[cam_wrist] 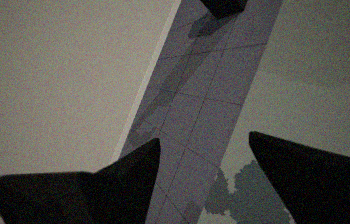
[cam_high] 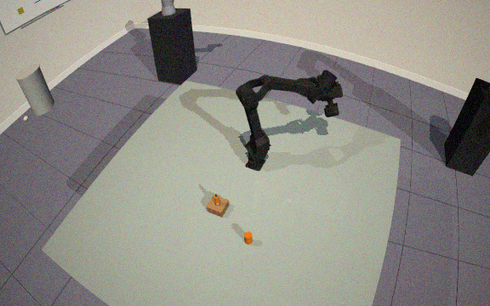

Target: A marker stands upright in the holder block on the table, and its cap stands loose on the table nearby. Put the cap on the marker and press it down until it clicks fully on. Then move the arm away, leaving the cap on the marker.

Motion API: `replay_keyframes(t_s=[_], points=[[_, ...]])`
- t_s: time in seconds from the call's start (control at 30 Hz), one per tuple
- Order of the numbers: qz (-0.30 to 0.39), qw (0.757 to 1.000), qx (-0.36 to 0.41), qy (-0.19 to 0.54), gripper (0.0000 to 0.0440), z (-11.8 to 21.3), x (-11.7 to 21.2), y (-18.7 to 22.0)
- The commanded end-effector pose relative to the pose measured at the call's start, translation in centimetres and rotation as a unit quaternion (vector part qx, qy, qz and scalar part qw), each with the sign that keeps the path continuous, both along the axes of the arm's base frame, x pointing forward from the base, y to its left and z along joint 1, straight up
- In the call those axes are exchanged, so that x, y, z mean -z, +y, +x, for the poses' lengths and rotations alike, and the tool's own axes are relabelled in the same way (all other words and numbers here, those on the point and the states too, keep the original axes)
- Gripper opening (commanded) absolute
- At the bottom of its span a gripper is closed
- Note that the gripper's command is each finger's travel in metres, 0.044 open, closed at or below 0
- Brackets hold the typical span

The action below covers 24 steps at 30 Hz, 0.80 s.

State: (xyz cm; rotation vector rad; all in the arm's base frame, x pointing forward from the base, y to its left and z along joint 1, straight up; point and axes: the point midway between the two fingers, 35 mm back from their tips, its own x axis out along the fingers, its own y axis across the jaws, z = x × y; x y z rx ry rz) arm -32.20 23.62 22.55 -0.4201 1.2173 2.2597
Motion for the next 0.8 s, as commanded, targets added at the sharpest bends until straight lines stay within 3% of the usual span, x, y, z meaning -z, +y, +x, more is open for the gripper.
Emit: replay_keyframes(t_s=[0.0,0.77], points=[[-0.006,1.000,0.015,-0.005,0.0319,0.7,-0.4,0.6],[-0.060,0.991,0.100,-0.060,0.0323,6.1,-0.9,4.1]])
